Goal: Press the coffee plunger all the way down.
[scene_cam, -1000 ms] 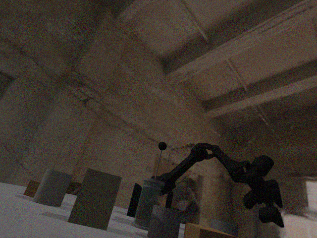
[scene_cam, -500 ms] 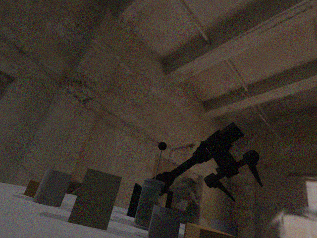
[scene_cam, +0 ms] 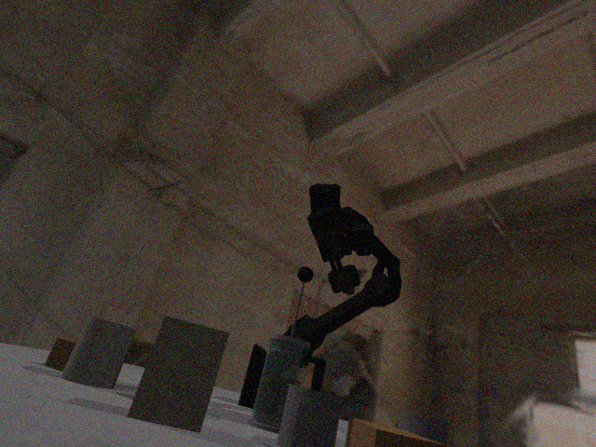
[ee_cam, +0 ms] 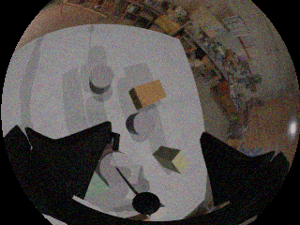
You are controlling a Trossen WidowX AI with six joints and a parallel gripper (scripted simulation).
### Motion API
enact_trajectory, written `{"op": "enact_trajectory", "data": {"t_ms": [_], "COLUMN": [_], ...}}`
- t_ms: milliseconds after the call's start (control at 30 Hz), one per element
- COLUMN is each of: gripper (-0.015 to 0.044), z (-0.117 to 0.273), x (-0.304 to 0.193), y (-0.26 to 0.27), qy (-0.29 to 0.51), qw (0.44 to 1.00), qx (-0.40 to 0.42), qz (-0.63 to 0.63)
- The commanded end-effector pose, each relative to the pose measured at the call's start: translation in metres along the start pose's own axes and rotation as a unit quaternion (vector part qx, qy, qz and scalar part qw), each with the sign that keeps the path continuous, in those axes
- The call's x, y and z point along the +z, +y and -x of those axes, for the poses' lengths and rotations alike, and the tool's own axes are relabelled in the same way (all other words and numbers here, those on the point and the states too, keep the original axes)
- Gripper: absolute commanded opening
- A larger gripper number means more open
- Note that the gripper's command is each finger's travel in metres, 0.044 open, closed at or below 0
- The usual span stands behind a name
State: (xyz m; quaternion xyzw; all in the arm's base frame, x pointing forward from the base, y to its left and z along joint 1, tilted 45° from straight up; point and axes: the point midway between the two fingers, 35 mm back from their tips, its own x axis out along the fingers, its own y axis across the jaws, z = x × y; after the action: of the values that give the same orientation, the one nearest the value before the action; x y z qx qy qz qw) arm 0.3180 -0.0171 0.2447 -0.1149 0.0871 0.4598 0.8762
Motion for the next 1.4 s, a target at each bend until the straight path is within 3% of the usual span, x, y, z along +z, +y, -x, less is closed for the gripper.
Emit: {"op": "enact_trajectory", "data": {"t_ms": [0,167,267,667,1367], "gripper": [0.0440,0.0440,0.0440,0.0440,0.0440], "z": [0.045,0.104,0.121,0.078,0.058], "x": [-0.020,-0.037,-0.041,-0.070,-0.074], "y": [-0.007,-0.007,-0.006,0.022,0.015], "qy": [-0.012,-0.064,-0.087,-0.086,-0.078], "qw": [0.982,0.906,0.874,0.873,0.874], "qx": [-0.058,-0.135,-0.155,-0.157,-0.156], "qz": [-0.180,-0.396,-0.453,-0.454,-0.454]}}
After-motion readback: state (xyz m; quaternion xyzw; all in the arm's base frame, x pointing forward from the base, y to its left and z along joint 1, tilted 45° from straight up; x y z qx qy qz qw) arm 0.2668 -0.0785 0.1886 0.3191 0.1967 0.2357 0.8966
